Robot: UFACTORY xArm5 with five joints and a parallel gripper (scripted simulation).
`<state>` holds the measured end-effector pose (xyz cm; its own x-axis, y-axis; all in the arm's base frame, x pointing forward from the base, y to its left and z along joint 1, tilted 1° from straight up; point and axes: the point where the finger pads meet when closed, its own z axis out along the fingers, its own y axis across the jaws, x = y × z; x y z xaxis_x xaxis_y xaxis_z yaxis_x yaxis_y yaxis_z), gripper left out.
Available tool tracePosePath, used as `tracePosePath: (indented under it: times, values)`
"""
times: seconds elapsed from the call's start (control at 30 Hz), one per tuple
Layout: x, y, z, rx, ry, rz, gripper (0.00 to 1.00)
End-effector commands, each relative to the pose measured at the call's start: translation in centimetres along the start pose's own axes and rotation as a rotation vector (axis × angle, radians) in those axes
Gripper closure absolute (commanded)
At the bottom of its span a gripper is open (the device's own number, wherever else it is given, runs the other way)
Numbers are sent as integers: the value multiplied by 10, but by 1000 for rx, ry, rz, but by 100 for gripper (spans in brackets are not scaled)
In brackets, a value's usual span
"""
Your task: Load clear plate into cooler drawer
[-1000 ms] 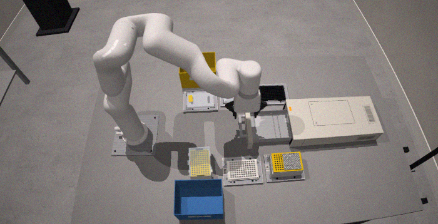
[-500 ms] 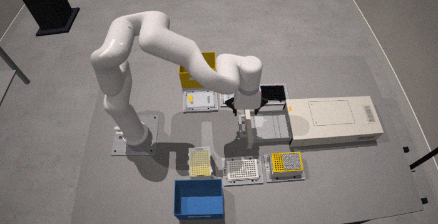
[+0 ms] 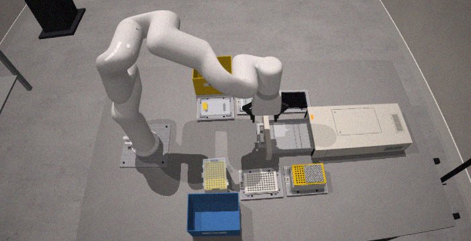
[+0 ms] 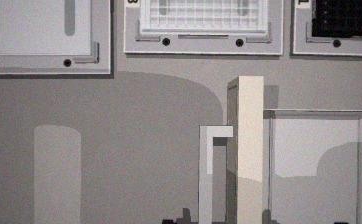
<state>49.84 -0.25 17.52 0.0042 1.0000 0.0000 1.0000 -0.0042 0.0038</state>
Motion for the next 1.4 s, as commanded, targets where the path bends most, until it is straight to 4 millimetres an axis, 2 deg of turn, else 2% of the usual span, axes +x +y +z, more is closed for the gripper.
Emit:
tracePosePath:
  times: [0.0, 0.1, 0.13, 0.57, 0.63, 1.13, 1.2, 1.37]
  values:
    - [0, 1, -2, -5, 17, 0, 12]
    - [0, 1, -2, -5, 17, 0, 12]
    - [5, 1, -2, -4, 17, 33, 0]
    - [70, -5, 3, -1, 18, 467, 0]
    - [70, -5, 3, -1, 18, 467, 0]
    - [144, -11, 9, 4, 19, 967, 0]
    - [144, -11, 9, 4, 19, 967, 0]
    - [169, -14, 11, 6, 19, 1133, 0]
